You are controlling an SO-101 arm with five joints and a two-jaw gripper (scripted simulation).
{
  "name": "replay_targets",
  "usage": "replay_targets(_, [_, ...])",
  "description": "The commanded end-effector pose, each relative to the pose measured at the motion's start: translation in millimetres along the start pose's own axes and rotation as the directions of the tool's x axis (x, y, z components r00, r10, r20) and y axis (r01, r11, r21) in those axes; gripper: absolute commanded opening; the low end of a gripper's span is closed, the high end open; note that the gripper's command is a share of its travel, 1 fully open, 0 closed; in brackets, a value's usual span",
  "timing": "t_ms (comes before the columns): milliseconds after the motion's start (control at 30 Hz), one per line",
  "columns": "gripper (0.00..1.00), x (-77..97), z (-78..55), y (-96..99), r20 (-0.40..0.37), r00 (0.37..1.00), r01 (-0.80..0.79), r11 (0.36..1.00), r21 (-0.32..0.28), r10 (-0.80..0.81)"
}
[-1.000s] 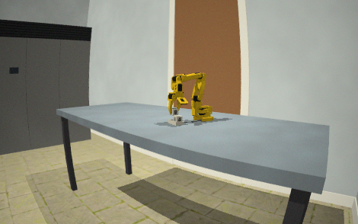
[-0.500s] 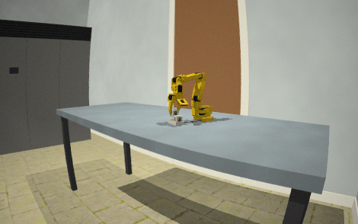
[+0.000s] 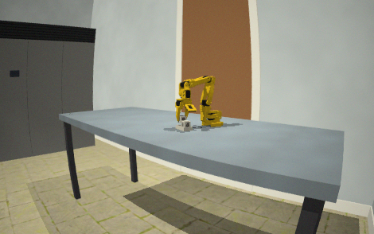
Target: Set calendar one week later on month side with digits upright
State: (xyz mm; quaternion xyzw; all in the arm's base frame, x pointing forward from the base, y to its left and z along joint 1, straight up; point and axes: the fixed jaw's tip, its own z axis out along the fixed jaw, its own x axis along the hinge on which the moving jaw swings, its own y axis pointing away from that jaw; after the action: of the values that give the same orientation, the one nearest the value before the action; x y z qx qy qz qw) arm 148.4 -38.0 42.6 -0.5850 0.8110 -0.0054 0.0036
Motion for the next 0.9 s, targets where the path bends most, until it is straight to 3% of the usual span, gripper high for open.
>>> replay_targets(0, [0.00,0.6,-0.7,-2.6,0.003,1.000,-0.013,1.000,0.019,0.013])
replay_targets(867, [0.00,0.7,9.5,-2.5,0.003,1.000,-0.015,1.000,0.019,0.014])
